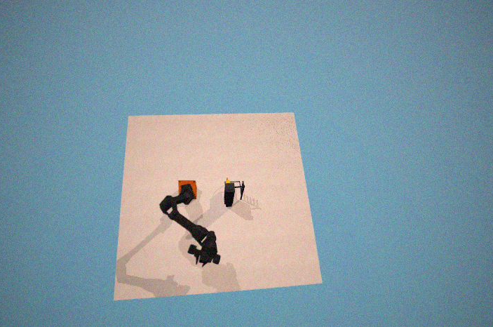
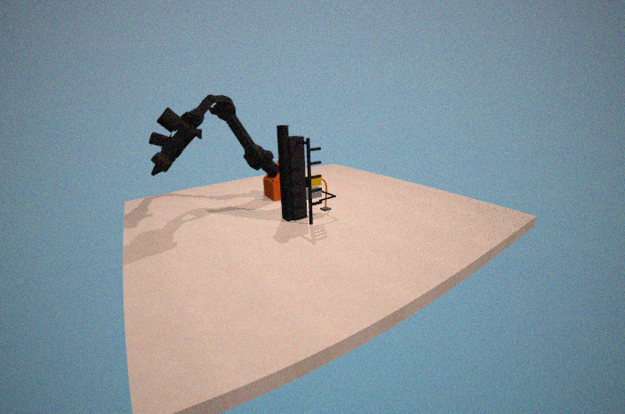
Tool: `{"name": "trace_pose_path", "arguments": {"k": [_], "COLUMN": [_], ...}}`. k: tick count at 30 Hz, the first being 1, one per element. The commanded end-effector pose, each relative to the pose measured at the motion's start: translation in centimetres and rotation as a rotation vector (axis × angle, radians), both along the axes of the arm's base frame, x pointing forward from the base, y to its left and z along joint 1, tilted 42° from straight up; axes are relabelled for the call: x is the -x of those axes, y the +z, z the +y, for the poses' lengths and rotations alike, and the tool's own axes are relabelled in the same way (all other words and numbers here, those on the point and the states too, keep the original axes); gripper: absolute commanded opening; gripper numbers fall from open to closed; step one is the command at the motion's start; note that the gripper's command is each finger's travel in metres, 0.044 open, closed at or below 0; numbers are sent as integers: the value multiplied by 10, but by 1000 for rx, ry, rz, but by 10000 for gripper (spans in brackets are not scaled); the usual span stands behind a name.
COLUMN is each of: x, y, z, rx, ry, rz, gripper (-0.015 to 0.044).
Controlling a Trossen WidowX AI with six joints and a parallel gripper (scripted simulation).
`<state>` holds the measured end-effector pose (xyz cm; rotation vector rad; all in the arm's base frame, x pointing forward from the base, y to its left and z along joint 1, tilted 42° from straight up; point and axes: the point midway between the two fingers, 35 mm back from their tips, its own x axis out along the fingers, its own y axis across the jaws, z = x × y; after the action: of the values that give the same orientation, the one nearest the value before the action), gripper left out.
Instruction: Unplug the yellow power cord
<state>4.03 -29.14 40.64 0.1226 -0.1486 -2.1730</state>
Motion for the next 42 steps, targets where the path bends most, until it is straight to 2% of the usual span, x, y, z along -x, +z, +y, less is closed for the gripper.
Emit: {"name": "trace_pose_path", "arguments": {"k": [1, 11, 21, 35, 42], "x": [-46, -150, -253, -356, -374], "y": [-12, -45, -89, -159, -203], "z": [-9, 0, 51, 183, 278], "rx": [-105, -284, -409, -455, -434], "ry": [162, 522, 902, 1432, 1711], "rz": [113, 383, 714, 1226, 1501], "gripper": [160, 160, 160, 160, 160]}}
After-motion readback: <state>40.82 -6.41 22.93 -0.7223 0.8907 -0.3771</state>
